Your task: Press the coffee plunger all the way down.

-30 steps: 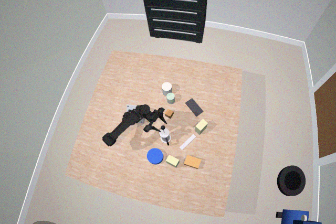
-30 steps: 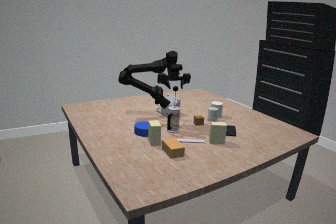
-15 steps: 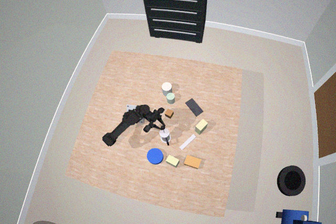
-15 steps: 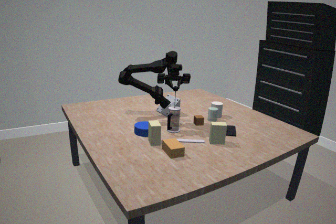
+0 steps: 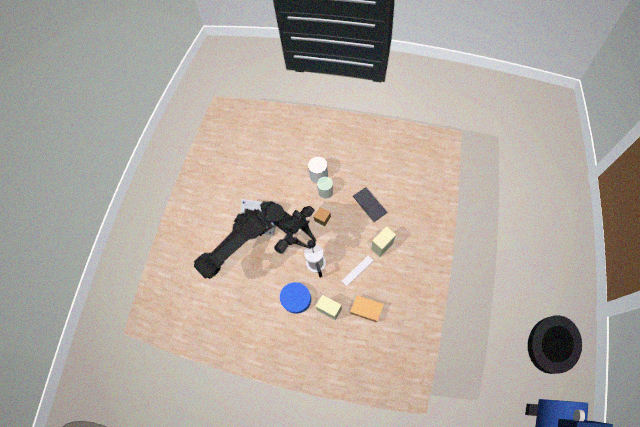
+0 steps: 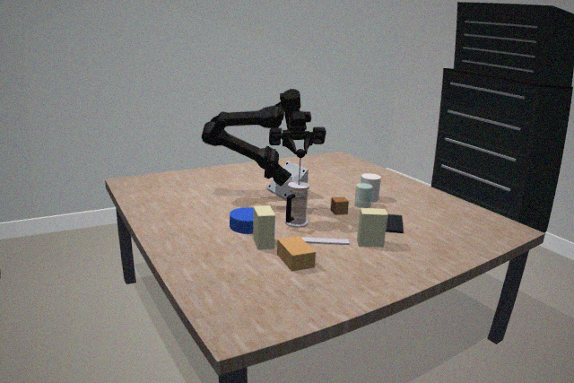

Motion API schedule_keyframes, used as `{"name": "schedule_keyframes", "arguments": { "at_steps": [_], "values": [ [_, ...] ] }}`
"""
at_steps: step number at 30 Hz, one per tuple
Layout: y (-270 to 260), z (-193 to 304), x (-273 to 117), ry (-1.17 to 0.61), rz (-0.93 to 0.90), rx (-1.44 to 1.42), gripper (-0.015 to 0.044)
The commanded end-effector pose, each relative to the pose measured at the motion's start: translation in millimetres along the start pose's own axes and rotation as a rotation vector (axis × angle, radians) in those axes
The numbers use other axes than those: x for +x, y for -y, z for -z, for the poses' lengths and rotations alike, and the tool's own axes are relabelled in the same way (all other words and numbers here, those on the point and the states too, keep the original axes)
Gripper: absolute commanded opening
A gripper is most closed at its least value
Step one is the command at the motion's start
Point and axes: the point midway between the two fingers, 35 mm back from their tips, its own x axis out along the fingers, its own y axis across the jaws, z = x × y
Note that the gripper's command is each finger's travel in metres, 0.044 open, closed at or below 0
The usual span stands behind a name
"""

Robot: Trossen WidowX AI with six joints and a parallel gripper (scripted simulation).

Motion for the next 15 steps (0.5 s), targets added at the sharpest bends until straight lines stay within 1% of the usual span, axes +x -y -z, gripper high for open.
{"name": "schedule_keyframes", "arguments": {
  "at_steps": [1,15],
  "values": [
    [-2,15,7,-0.019,0.002,-0.025,0.0121],
    [-6,34,21,-0.024,-0.003,-0.023,0.0121]
  ]
}}
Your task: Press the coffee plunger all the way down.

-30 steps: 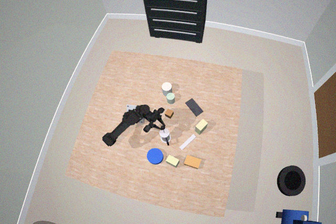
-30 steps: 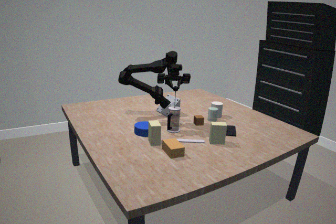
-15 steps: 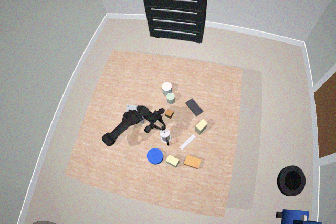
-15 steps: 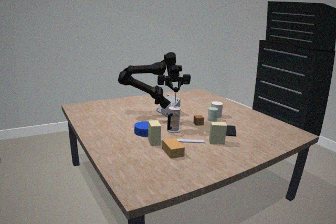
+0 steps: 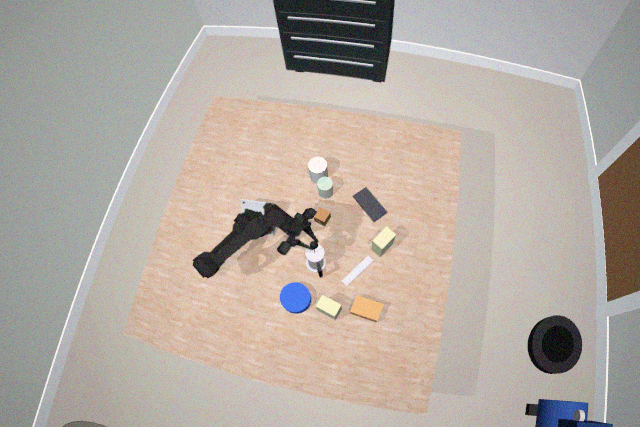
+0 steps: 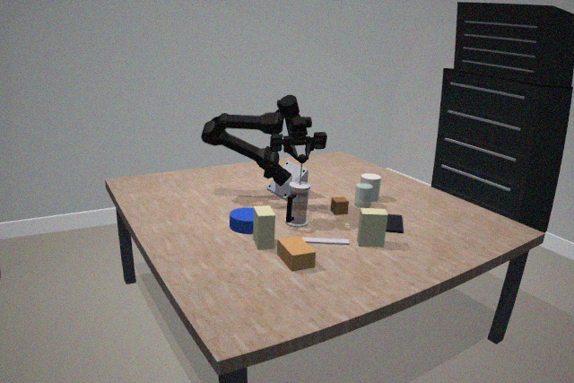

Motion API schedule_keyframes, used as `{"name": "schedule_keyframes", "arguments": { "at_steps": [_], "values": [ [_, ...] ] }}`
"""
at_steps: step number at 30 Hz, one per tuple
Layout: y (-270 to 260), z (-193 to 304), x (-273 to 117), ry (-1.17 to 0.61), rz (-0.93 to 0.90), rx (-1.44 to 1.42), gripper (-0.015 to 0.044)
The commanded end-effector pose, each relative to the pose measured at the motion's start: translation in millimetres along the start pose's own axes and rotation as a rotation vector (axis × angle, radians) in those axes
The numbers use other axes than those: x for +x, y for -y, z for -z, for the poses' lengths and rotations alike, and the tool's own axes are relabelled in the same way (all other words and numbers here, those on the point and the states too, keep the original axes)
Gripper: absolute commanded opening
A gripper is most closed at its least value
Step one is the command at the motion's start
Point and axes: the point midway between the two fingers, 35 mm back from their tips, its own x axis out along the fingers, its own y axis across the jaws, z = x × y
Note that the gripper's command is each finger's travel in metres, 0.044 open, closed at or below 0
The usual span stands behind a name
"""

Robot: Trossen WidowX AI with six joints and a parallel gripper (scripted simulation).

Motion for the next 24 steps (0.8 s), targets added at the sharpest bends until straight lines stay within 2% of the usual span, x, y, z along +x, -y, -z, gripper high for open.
{"name": "schedule_keyframes", "arguments": {
  "at_steps": [1,24],
  "values": [
    [-1,21,9,-0.027,0.012,-0.043,0.0121],
    [2,50,32,-0.008,0.021,-0.046,0.0121]
  ]
}}
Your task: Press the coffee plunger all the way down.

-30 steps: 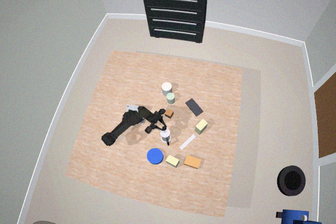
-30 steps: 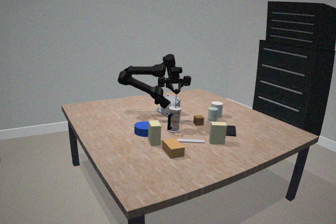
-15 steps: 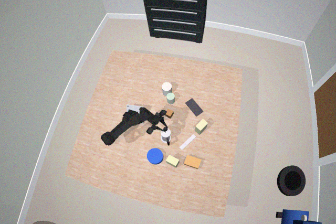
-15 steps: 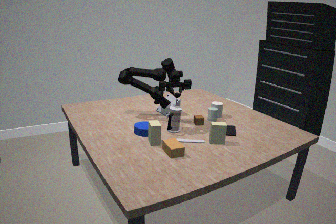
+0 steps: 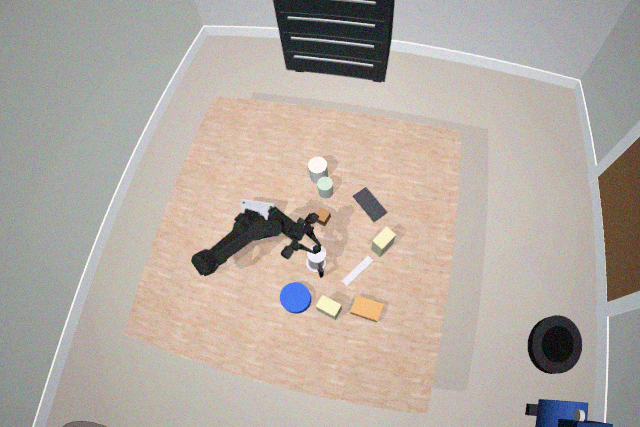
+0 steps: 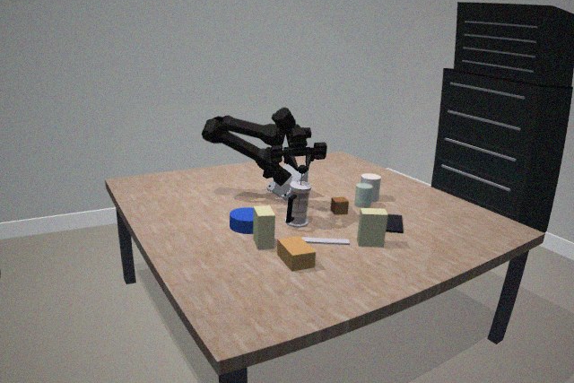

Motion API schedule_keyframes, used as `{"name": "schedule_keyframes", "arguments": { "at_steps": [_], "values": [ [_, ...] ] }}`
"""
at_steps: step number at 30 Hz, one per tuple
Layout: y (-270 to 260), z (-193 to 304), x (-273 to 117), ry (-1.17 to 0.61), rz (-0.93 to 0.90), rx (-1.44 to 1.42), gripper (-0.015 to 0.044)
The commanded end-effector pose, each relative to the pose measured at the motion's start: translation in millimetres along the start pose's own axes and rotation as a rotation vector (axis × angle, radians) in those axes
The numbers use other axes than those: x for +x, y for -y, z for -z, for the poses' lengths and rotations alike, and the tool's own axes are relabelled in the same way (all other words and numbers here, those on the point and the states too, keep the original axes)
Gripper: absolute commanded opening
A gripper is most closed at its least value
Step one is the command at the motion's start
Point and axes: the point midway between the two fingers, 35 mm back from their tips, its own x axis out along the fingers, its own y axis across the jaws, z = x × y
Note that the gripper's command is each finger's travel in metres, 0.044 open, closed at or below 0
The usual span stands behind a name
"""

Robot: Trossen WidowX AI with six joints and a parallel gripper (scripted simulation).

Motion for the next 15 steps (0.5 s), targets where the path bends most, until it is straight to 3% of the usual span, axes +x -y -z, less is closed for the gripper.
{"name": "schedule_keyframes", "arguments": {
  "at_steps": [1,15],
  "values": [
    [1.2,25.2,8.8,-0.043,0.026,-0.069,0.0121],
    [4.2,21.3,17.1,-0.04,0.029,-0.069,0.0121]
  ]
}}
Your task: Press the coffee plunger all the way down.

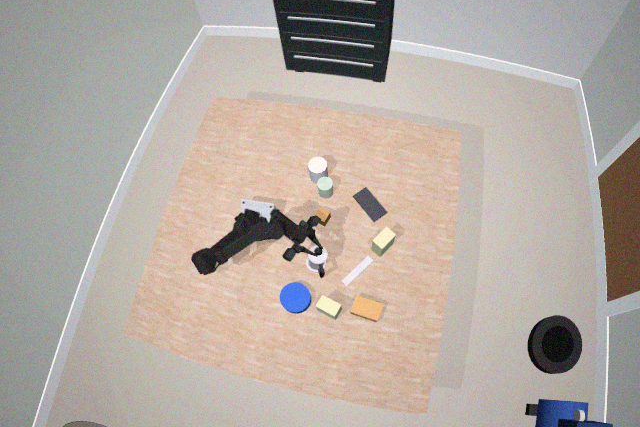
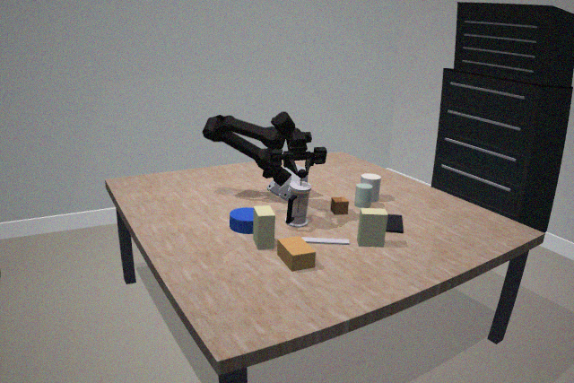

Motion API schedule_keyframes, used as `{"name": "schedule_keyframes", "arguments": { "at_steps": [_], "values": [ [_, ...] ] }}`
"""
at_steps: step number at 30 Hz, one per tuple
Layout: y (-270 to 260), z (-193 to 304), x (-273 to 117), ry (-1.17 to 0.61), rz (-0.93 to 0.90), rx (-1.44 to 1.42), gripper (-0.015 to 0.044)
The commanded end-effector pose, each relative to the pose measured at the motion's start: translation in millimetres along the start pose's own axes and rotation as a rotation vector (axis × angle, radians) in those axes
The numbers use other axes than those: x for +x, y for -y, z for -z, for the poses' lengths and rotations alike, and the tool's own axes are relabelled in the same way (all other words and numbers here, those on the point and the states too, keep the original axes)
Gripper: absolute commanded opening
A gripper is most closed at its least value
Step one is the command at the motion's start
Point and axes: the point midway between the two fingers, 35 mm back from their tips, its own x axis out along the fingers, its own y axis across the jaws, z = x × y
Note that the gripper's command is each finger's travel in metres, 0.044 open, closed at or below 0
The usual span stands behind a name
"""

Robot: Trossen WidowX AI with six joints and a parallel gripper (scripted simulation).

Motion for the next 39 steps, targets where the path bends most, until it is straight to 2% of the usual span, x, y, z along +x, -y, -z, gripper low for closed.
{"name": "schedule_keyframes", "arguments": {
  "at_steps": [1,39],
  "values": [
    [0.6,13.9,5.3,-0.038,0.021,-0.051,0.0121],
    [-2.3,11.9,7.6,-0.038,0.022,-0.05,0.0121]
  ]
}}
